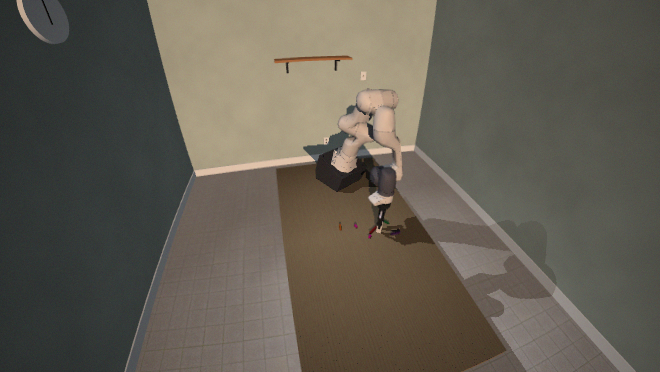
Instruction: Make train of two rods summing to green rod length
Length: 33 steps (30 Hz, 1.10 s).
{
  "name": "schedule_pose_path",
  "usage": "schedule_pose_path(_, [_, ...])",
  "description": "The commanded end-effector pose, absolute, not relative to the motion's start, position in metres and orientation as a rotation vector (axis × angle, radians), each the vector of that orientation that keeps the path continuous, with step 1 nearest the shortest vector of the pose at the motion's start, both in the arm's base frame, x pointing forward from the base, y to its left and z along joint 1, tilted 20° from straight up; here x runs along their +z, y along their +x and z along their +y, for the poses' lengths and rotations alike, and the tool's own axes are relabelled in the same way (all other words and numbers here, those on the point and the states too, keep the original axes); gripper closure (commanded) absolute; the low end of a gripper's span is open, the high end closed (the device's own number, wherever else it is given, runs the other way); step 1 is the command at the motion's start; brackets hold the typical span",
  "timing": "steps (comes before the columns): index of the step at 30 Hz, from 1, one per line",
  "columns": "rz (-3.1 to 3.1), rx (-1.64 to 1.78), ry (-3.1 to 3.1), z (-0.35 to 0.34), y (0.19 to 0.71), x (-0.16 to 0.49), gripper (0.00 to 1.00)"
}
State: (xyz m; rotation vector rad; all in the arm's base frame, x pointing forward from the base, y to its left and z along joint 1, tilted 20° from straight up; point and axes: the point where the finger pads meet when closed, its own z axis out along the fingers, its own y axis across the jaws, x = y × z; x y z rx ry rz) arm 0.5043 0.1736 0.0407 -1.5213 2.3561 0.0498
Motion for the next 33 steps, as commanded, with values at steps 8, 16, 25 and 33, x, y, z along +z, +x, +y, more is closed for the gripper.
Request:
schedule_pose_path(8, [2.365, 0.048, -1.500, 0.1742, 0.5064, 0.0416, 0.85])
schedule_pose_path(16, [2.365, 0.048, -1.500, 0.1742, 0.5064, 0.0416, 0.85])
schedule_pose_path(25, [2.365, 0.048, -1.500, 0.1742, 0.5064, 0.0416, 0.97])
schedule_pose_path(33, [2.365, 0.048, -1.500, 0.1742, 0.5064, 0.0416, 0.97])
